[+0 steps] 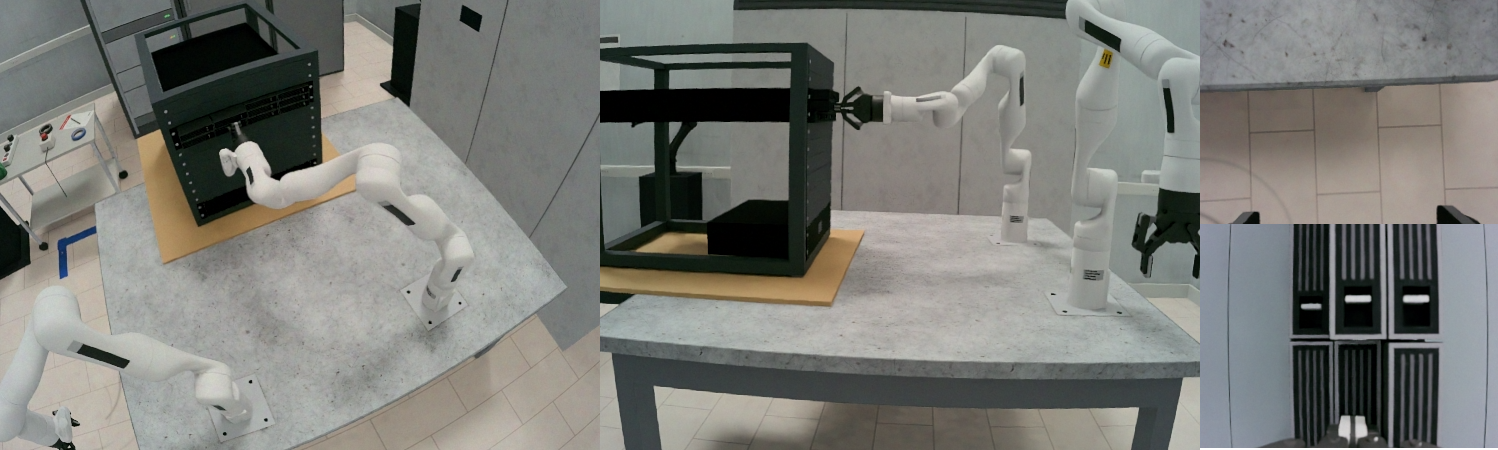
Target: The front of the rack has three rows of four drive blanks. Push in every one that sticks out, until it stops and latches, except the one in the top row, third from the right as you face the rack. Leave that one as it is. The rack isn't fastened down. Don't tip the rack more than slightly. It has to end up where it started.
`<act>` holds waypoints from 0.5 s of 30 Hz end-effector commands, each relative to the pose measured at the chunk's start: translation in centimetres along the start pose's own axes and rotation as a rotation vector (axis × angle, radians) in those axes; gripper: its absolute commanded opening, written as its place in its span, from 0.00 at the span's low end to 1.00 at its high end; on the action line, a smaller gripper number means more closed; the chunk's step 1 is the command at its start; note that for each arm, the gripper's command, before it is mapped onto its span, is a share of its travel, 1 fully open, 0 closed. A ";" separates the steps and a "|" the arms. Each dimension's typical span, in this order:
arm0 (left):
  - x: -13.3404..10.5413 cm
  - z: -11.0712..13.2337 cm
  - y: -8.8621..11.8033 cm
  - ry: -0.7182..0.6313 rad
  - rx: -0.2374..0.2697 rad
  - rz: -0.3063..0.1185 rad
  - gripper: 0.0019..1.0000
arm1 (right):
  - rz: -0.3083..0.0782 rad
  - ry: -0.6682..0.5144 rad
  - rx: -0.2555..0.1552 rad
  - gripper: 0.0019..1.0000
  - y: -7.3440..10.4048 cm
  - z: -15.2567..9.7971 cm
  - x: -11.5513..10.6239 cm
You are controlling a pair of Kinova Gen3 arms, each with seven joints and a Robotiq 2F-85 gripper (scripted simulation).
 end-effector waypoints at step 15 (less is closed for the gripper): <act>-0.2 0.0 0.2 0.014 0.008 -0.009 1.00 | 0.002 0.007 -0.003 0.10 -0.5 0.2 0.0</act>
Point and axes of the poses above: on each arm, the point where the finger pads meet when closed, its own y axis back along the fingers, its own z axis across the jaws, x = y × z, the point moved 1 cm from there along y, back along the fingers, and after that the axes turned 10 degrees about y, right-handed, at the moved point
